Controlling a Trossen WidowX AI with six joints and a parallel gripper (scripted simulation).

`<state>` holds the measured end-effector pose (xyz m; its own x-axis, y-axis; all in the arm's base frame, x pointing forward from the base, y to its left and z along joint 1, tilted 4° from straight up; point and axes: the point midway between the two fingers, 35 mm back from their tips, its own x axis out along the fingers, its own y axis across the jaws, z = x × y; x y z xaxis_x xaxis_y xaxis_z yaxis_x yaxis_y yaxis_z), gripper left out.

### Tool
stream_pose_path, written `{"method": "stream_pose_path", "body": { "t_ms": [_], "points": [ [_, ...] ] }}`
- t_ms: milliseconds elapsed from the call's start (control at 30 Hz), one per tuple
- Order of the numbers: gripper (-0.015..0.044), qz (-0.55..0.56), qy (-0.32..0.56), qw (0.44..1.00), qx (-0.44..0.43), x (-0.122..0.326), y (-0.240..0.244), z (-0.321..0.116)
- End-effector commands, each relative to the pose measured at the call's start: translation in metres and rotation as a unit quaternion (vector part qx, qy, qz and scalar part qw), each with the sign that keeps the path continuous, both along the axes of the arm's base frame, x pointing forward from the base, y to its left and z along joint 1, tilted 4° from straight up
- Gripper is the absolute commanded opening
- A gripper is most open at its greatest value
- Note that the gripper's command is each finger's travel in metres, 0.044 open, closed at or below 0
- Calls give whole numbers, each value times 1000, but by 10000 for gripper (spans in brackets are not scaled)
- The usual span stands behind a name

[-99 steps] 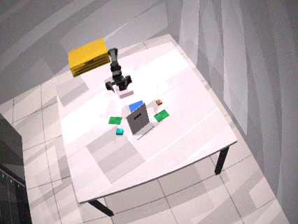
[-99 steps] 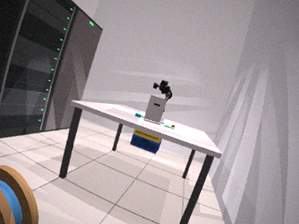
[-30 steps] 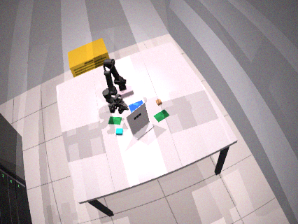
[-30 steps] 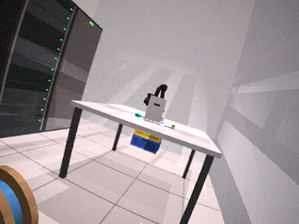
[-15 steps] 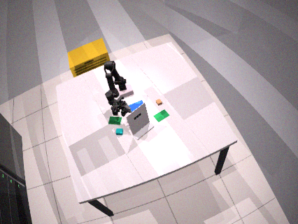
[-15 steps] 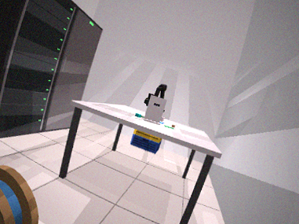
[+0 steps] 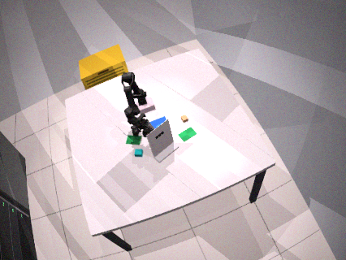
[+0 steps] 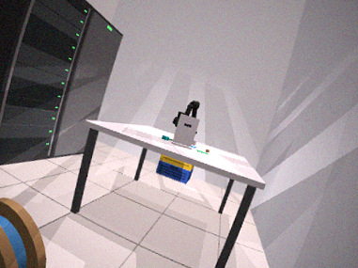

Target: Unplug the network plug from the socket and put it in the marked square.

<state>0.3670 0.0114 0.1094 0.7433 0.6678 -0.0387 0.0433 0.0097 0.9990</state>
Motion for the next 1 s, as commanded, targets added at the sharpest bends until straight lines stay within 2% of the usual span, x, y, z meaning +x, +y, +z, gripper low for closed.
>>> {"method": "stream_pose_path", "body": {
  "t_ms": [0, 533, 967],
  "points": [
    [156, -1, 1, 1000, 2, 8, 3, 0],
    [156, -2, 1, 1000, 4, 27, 14, 0],
    [69, -2, 1, 1000, 4, 27, 14, 0]
  ]
}}
